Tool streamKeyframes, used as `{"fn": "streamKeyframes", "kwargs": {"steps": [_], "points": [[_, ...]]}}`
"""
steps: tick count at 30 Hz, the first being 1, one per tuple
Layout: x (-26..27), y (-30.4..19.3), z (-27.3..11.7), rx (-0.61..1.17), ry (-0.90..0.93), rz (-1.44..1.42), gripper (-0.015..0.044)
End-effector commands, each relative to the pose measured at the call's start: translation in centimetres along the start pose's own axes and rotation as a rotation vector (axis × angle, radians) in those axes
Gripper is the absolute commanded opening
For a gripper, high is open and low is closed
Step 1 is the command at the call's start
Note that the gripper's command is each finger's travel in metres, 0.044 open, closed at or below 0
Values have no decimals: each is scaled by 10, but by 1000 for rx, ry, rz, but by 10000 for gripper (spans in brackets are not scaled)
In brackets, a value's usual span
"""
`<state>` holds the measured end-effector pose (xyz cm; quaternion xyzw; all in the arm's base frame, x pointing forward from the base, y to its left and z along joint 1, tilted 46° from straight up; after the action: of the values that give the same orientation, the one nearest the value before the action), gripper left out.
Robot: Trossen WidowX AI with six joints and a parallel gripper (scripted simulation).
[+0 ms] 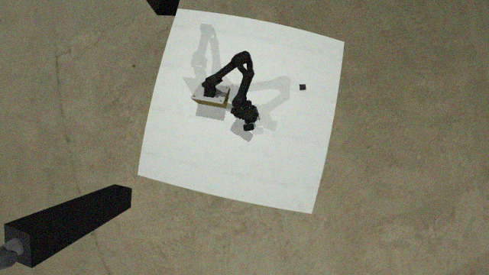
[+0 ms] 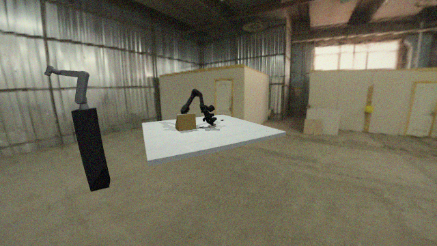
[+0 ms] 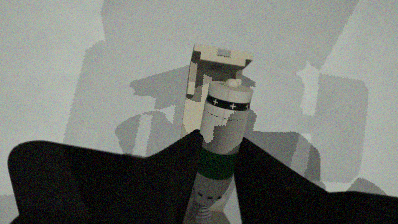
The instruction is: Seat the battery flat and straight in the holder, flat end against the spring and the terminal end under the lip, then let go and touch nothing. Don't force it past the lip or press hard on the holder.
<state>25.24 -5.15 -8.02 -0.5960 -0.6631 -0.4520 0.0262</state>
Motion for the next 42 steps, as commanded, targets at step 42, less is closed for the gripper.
{"fn": "streamKeyframes", "kwargs": {"steps": [42], "points": [[-2, 17, 11, 300, 9, -31, 65]]}}
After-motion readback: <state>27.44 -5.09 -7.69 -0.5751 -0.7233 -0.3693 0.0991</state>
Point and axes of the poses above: the point midway between the two fingers, 35 mm back from their tips, its own z axis out along the fingers, its own x axis across the jaws, y = z × x, the point moved 5 cm from there along -z, back along the fingers, and after that the axes turned 4 degrees about -z, right-handed, at the moved point
